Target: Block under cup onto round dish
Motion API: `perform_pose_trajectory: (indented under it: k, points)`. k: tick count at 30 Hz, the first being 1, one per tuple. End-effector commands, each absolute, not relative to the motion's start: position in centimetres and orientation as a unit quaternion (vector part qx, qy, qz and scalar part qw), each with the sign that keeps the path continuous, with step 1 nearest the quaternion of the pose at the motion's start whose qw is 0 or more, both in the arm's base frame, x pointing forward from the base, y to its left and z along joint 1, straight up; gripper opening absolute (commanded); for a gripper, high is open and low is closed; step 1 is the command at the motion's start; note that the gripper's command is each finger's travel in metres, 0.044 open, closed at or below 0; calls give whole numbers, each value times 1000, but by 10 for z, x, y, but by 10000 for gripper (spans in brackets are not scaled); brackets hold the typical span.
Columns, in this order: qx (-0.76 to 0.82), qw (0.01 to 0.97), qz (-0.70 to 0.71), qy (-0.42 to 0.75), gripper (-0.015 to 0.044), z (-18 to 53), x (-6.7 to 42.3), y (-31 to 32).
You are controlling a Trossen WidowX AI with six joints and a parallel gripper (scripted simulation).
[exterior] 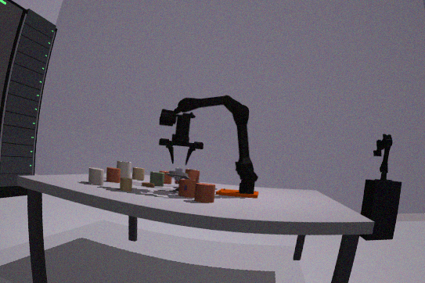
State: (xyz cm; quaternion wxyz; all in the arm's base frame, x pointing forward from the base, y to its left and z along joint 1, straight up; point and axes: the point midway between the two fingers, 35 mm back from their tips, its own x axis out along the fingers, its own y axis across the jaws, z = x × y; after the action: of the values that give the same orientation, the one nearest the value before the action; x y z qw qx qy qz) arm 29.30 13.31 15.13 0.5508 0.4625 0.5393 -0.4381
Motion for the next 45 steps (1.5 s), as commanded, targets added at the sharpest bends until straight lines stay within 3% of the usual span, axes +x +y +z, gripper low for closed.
perform_pose_trajectory:
  k: [1, 24, 28, 36, 40, 45]
  points:
    - [462, 550, -442, 537, 260, 145, 293, 132]
    - [462, 550, -442, 537, 260, 110, 294, 132]
    - [462, 550, -442, 537, 155, 110, 294, 132]
    - [462, 550, -442, 537, 102, 110, 294, 132]
    - [462, 550, -442, 537, 0, 116, 295, 133]
    - [462, 550, -442, 537, 0, 137, 296, 134]
